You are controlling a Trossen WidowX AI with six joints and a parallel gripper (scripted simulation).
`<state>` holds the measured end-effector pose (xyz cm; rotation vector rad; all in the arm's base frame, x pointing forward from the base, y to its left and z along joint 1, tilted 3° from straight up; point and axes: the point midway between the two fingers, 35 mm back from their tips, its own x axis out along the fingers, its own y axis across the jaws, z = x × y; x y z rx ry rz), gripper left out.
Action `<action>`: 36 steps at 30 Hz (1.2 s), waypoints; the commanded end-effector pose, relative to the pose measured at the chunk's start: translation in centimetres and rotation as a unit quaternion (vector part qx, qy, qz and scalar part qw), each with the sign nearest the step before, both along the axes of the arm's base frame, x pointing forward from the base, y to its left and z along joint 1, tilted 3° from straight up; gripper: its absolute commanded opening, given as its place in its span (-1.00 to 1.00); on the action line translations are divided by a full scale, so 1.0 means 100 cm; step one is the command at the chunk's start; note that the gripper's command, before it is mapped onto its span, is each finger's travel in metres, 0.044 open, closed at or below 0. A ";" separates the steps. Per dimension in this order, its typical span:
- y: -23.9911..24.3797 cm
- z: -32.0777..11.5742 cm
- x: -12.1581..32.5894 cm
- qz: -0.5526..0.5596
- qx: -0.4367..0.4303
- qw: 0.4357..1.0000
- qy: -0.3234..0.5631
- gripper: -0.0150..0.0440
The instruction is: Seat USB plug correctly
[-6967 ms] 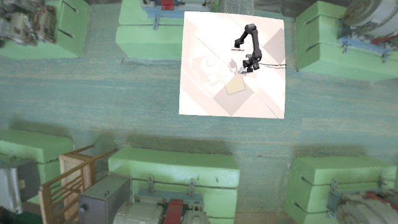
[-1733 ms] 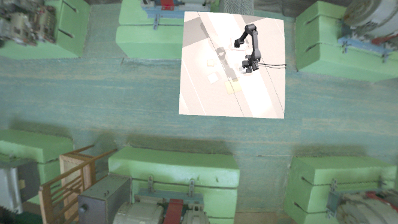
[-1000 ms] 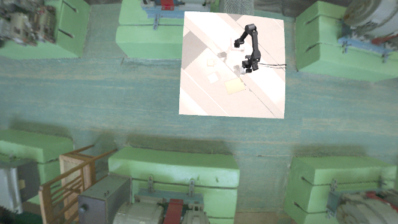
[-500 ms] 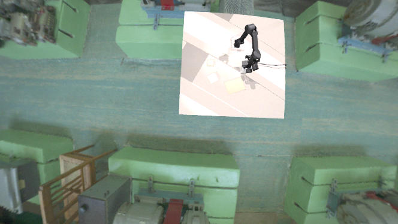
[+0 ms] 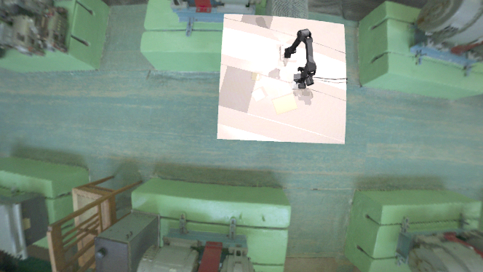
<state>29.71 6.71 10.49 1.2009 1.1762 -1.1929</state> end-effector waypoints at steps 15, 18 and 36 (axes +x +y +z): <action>0.001 -0.002 0.000 -0.001 0.002 1.000 0.001 -0.49; 0.001 -0.002 0.000 -0.001 0.002 1.000 0.001 -0.49; 0.000 0.000 0.000 0.000 0.001 1.000 0.000 -0.17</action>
